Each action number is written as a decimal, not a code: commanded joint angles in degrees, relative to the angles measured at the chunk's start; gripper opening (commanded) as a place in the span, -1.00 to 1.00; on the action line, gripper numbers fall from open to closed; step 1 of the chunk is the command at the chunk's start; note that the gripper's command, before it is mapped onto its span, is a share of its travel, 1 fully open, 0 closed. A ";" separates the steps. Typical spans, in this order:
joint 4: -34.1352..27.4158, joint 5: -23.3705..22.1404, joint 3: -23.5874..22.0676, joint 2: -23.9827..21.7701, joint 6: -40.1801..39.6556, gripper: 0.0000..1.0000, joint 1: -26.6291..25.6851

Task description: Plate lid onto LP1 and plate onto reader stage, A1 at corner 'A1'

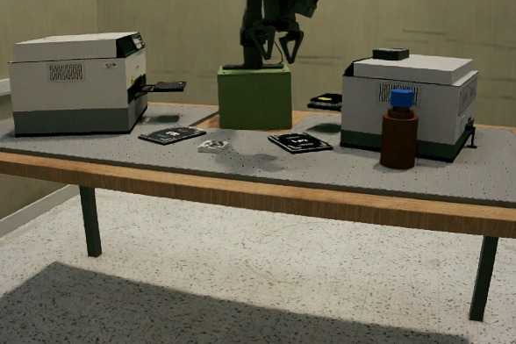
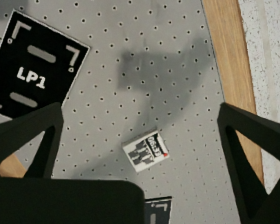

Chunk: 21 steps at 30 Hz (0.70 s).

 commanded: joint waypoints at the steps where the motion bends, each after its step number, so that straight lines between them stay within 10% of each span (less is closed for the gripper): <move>1: 1.52 0.26 1.44 -3.35 0.85 1.00 0.22; 21: 1.30 -0.30 -2.78 -5.62 -5.62 1.00 5.90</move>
